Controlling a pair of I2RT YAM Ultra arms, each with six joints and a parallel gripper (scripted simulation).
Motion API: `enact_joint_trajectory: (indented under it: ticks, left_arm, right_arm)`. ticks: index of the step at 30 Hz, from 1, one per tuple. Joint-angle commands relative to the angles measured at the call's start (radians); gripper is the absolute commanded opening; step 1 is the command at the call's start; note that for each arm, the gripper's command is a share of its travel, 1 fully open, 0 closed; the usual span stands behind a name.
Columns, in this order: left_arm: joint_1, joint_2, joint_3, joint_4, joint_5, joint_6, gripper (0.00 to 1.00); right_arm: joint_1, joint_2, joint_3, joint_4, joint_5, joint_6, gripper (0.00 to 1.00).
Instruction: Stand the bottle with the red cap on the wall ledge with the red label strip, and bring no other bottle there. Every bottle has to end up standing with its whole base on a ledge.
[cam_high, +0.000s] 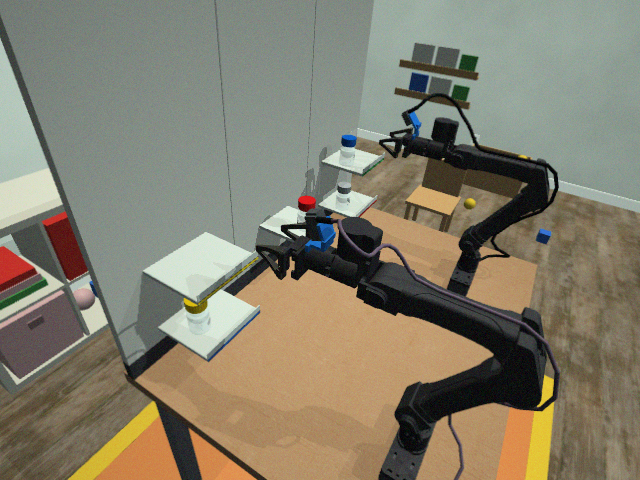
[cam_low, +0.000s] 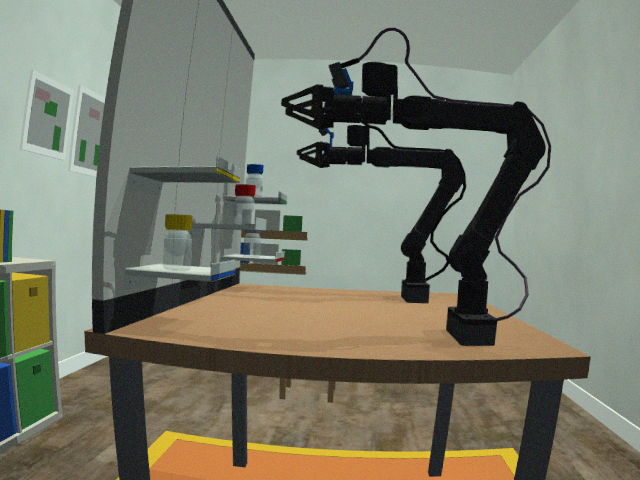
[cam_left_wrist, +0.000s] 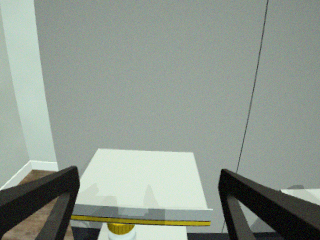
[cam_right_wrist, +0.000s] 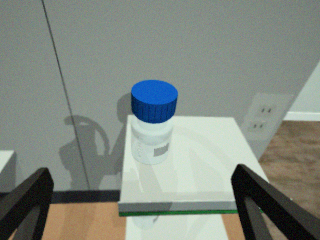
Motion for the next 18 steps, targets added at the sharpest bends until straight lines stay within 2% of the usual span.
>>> enact_joint_trajectory:
  ticks: [1,4,8,15,17,18]
  left_arm:
    - [0.014,-0.018,0.030,-0.015,0.037,0.011,0.89]
    - [0.007,-0.017,0.031,-0.050,0.038,0.011,0.89]
    - [-0.038,0.004,0.065,-0.188,0.042,0.018,0.89]
    - [-0.235,0.030,0.252,-0.490,0.057,0.037,0.89]
    - [-0.235,0.030,0.252,-0.490,0.057,0.037,0.89]
    - [-0.286,0.046,0.308,-0.578,0.043,0.039,0.89]
  right_arm:
    - [0.002,-0.002,0.025,-0.003,0.002,0.000,1.00]
    - [0.010,-0.003,0.024,0.003,0.020,0.005,1.00]
    - [0.051,-0.017,-0.001,0.052,0.084,0.019,1.00]
    - [0.285,0.015,-0.102,0.168,0.238,0.042,1.00]
    - [0.285,0.015,-0.102,0.168,0.238,0.042,1.00]
    - [0.340,0.031,-0.121,0.214,0.281,0.050,1.00]
